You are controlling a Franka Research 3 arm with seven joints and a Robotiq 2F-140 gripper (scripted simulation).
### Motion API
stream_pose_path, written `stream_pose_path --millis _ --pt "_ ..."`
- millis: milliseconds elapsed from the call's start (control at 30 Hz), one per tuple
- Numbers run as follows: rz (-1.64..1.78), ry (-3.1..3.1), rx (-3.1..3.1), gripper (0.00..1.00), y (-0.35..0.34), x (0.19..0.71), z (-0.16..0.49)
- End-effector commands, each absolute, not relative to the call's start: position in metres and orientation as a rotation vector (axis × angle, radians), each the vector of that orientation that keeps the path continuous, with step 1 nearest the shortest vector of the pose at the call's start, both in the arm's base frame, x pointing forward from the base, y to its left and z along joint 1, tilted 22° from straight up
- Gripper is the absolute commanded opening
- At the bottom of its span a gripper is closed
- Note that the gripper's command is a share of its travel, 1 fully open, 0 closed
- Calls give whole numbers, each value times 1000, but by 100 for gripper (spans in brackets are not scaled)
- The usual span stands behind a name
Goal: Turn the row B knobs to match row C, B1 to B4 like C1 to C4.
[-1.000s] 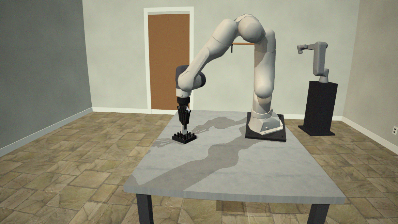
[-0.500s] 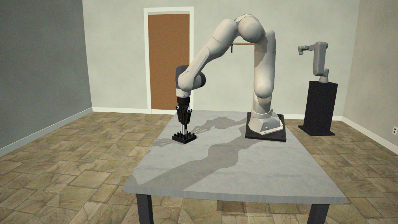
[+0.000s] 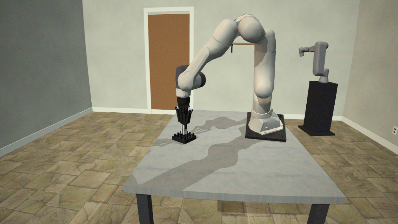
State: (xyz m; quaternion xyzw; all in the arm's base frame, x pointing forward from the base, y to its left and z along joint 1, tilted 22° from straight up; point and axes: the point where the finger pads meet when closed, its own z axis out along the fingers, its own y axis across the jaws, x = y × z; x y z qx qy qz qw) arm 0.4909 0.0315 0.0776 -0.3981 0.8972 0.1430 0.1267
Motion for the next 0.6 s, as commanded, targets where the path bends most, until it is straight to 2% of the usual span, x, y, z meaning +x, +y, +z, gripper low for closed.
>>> stream_pose_path --millis 0,533,567 --pt "410 2574 -1214 5 32 491 77" --pt "410 2573 -1216 5 32 491 77" --pt "410 2573 -1216 12 32 491 77"
